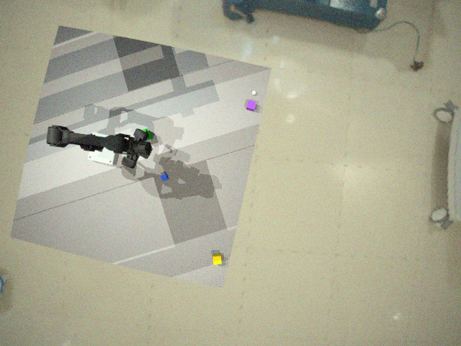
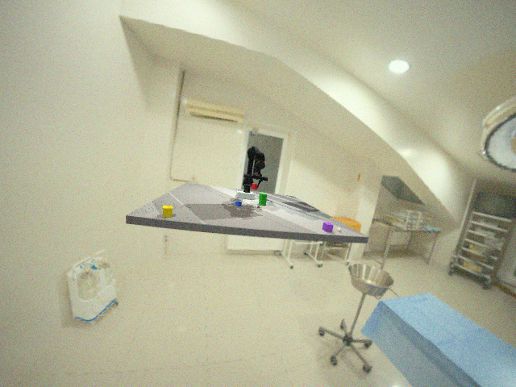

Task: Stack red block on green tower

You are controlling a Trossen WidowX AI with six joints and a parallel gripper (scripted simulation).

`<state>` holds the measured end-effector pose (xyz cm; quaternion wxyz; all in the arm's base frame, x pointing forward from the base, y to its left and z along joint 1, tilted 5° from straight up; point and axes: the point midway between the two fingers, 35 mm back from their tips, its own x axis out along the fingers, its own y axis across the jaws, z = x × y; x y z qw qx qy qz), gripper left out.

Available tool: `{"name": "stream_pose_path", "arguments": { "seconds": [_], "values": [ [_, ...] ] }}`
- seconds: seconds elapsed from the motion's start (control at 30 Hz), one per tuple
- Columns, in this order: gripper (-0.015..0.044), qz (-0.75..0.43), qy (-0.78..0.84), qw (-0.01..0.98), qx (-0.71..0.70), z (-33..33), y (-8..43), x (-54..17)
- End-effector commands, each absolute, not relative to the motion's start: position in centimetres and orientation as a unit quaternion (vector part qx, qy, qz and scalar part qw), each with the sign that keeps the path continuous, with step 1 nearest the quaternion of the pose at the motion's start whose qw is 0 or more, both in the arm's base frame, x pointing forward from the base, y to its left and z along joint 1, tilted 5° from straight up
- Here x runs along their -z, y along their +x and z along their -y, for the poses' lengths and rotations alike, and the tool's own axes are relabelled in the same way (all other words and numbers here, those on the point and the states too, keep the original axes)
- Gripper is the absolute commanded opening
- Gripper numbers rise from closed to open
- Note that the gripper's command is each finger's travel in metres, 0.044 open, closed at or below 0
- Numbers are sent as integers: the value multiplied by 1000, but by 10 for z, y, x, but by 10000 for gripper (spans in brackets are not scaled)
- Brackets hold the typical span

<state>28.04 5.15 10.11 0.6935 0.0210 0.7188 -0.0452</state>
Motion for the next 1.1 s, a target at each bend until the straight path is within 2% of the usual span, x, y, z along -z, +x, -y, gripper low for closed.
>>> {"name": "stream_pose_path", "arguments": {
  "seconds": [0.0,0.47,1.07],
  "values": [
    [0,-721,23,691,43,-72,273,-100],
    [0,-723,24,689,42,-134,245,-99],
    [0,-723,24,689,42,-136,242,-68]
  ]
}}
